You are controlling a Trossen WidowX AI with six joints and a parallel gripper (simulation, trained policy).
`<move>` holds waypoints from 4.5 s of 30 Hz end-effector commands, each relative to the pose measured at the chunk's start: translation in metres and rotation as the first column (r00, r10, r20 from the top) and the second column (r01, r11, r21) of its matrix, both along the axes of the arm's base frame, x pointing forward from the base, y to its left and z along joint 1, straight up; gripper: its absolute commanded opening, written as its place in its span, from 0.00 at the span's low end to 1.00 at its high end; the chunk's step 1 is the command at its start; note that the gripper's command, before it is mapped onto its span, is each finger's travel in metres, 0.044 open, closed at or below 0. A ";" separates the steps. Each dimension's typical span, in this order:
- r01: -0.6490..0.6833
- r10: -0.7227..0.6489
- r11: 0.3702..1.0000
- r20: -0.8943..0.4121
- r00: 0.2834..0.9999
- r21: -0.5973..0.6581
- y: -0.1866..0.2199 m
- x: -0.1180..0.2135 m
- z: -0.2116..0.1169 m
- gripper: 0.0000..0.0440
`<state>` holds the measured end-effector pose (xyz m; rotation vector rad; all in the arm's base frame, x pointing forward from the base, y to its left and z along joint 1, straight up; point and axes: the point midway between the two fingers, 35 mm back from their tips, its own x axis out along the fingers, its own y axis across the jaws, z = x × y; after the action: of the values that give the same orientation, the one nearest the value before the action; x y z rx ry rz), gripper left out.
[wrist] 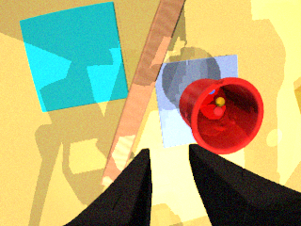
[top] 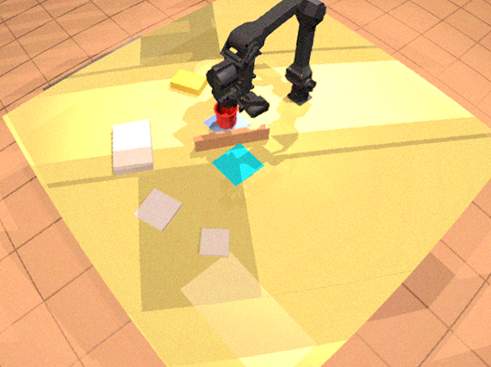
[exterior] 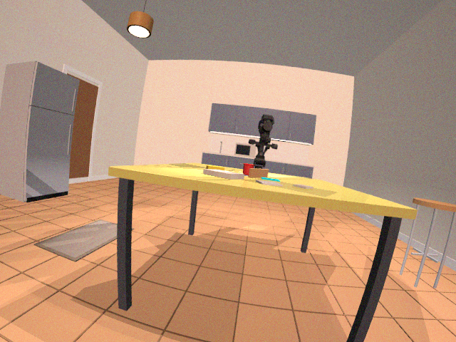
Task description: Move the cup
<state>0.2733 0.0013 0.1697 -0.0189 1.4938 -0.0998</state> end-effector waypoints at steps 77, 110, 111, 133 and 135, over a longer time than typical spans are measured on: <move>-0.506 0.506 0.862 -0.005 0.862 -0.016 0.000 0.049 -0.058 0.00; -0.588 0.590 0.808 0.095 0.802 -0.047 0.094 0.078 -0.076 0.00; -0.586 0.588 0.809 0.094 0.804 -0.048 0.095 0.078 -0.079 0.01; -0.564 0.563 0.825 0.167 0.810 -0.046 0.094 0.079 -0.088 0.24; -0.565 0.563 0.824 0.173 0.808 -0.041 0.093 0.077 -0.085 0.26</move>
<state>0.3531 0.0947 0.0801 -0.4410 1.2630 0.3740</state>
